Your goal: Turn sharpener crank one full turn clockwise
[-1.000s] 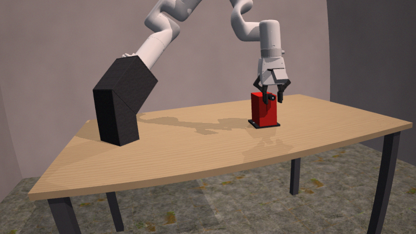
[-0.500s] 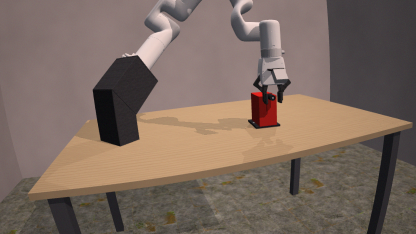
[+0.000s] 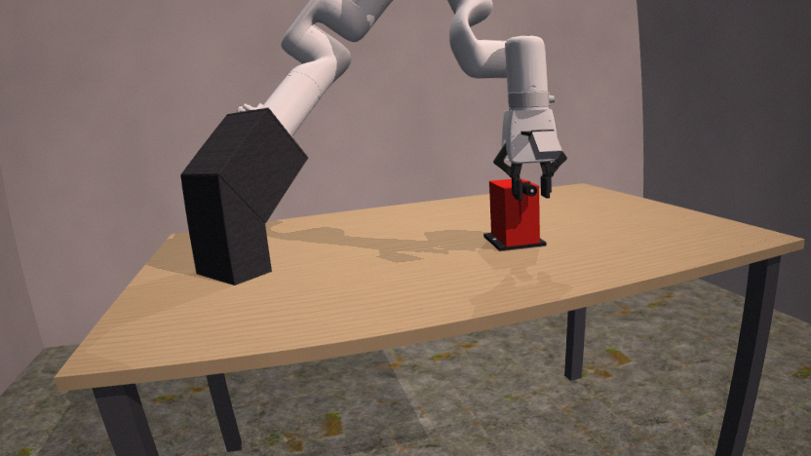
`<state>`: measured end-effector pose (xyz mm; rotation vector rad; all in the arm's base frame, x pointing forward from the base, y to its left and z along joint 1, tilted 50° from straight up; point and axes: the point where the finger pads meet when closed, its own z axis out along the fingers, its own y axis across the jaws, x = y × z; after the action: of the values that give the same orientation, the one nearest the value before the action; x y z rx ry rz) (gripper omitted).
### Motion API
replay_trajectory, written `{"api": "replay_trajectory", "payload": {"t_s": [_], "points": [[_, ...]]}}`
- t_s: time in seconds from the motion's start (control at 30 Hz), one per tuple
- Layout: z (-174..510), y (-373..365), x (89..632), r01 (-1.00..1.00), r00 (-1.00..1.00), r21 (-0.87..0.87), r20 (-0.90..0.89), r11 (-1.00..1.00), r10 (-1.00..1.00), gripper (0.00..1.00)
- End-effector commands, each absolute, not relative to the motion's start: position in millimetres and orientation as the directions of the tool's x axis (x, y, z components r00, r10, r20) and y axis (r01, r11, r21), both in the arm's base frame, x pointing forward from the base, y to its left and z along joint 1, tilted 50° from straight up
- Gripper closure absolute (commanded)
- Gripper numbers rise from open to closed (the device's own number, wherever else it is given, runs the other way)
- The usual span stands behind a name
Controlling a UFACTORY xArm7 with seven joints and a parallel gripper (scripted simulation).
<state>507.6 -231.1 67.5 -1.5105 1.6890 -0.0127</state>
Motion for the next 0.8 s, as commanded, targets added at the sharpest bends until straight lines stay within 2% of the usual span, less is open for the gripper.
{"api": "replay_trajectory", "payload": {"t_s": [0.0, 0.77], "points": [[73.0, -237.7, 502.8, -0.809, 0.086, -0.520, -0.564, 0.273, -0.821, 0.46], [104.3, -262.1, 474.5, -0.809, 0.086, -0.520, -0.564, 0.273, -0.821, 0.46]]}}
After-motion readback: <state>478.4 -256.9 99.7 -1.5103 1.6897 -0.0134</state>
